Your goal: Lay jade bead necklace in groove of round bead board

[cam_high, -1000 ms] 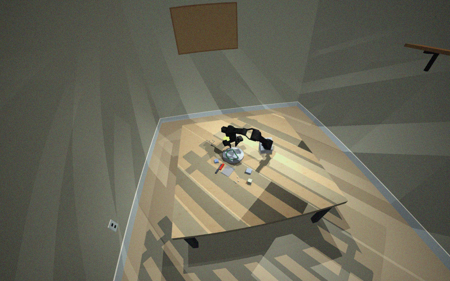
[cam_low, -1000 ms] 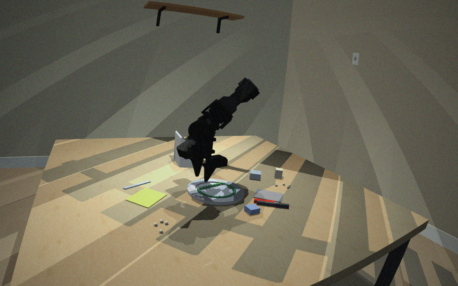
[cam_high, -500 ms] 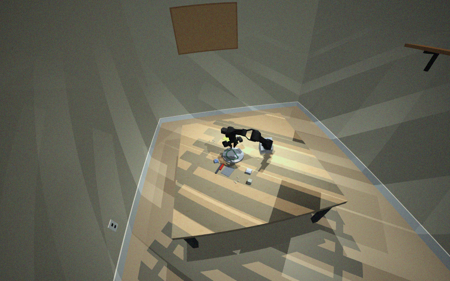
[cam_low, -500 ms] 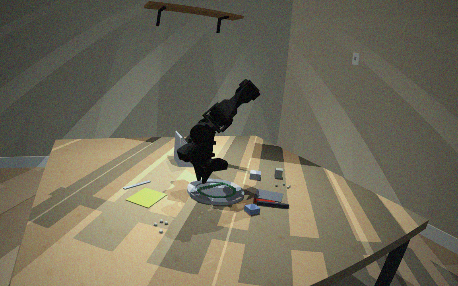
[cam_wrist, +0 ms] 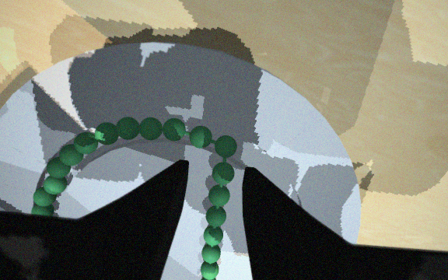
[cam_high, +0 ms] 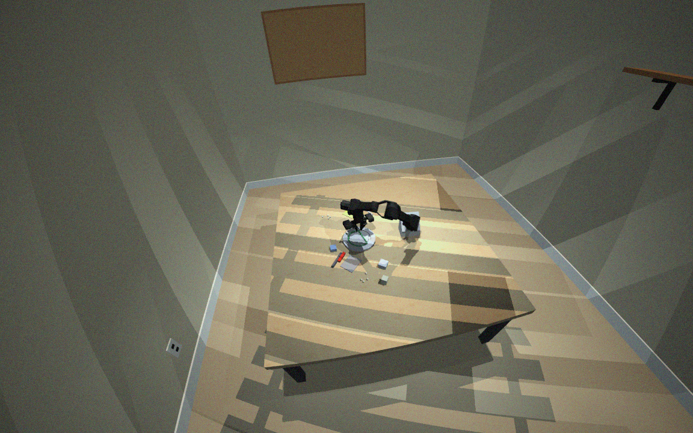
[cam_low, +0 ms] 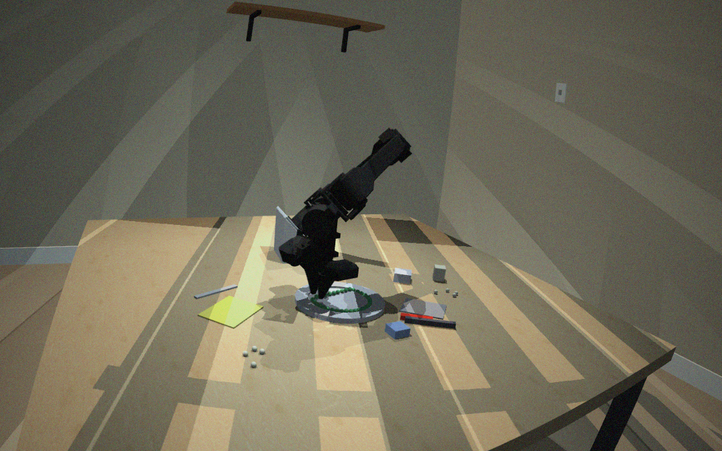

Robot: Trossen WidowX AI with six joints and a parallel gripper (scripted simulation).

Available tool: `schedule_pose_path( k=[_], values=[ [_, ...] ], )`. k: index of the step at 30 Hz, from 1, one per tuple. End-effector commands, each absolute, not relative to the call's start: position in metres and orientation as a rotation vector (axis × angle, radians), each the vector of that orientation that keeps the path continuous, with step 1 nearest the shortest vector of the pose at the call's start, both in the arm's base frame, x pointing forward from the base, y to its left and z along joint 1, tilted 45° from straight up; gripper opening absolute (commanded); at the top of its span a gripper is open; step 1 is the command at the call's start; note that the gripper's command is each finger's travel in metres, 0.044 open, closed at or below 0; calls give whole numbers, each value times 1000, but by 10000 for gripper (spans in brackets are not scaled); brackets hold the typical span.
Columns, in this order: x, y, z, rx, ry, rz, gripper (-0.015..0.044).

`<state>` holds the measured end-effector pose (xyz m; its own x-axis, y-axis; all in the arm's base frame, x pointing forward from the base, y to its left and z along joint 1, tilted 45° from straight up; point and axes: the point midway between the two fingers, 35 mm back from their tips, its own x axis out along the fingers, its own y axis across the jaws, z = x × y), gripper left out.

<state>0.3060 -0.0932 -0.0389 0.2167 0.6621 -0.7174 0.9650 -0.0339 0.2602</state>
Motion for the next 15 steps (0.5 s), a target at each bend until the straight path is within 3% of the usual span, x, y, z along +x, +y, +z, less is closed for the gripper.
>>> schedule_pose_path(
  k=[1,6,11,15],
  values=[
    [304,-88,-43,1780,1532,-535,120],
    [304,-88,-43,1780,1532,-535,120],
    [305,-90,-41,1771,1525,-533,0],
    [305,-90,-41,1771,1525,-533,0]
  ],
)
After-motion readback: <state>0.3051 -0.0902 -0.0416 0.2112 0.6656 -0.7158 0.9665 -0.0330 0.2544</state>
